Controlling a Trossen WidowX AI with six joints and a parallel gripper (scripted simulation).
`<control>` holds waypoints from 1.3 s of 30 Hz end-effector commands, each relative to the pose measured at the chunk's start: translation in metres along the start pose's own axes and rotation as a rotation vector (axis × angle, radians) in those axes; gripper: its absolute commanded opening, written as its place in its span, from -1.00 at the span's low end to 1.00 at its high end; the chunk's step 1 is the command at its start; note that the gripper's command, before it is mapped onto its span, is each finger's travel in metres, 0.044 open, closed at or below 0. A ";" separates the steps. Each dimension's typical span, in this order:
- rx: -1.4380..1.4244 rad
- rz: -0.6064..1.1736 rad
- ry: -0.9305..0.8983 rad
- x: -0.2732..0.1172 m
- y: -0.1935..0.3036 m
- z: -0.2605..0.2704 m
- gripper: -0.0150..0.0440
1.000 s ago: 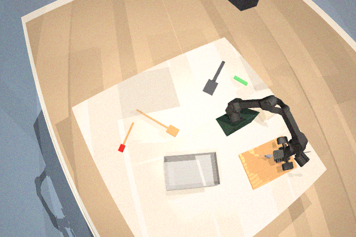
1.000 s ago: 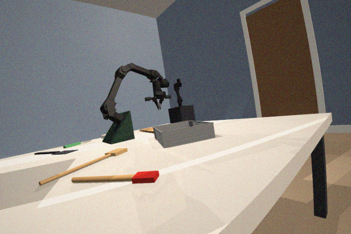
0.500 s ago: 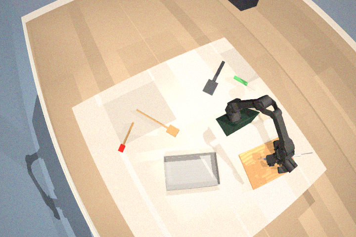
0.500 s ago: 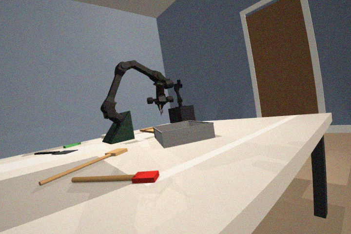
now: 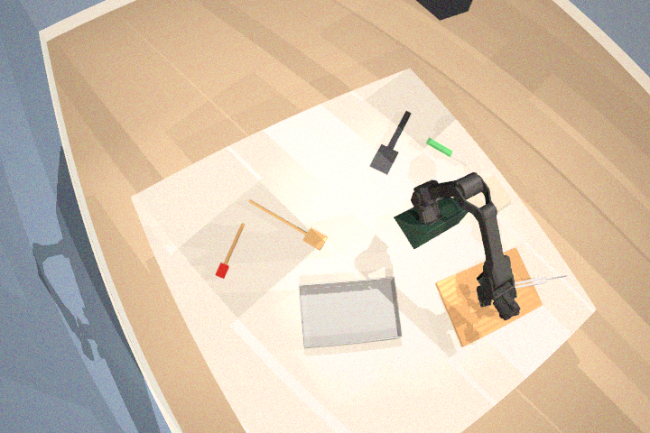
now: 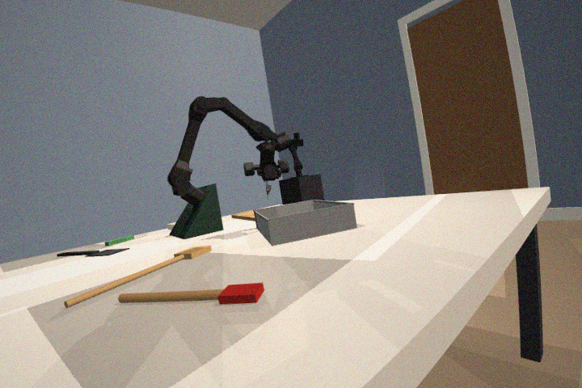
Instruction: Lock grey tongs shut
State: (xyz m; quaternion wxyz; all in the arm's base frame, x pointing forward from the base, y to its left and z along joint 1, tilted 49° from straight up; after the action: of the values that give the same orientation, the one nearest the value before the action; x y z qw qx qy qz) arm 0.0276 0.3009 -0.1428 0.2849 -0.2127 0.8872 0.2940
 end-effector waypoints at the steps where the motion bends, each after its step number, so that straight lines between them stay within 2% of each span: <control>1: -0.024 0.133 -0.031 -0.009 -0.010 -0.005 -1.00; 10: -0.054 0.332 -0.075 -0.018 -0.031 -0.019 -1.00; 39: -0.055 0.336 -0.076 -0.019 -0.032 -0.019 -1.00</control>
State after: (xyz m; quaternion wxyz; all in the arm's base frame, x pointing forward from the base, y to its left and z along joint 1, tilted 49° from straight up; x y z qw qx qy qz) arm 0.0512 0.2681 -0.1323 0.2610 -0.0622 0.8910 0.3661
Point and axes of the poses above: the point midway between the two fingers, 35 mm back from their tips, its own x axis out along the fingers, its own z axis across the jaws, y = z × x, the point moved 10 cm from there along -x, back along the fingers, and after that the axes turned 8 degrees about -x, right-handed, at the moved point
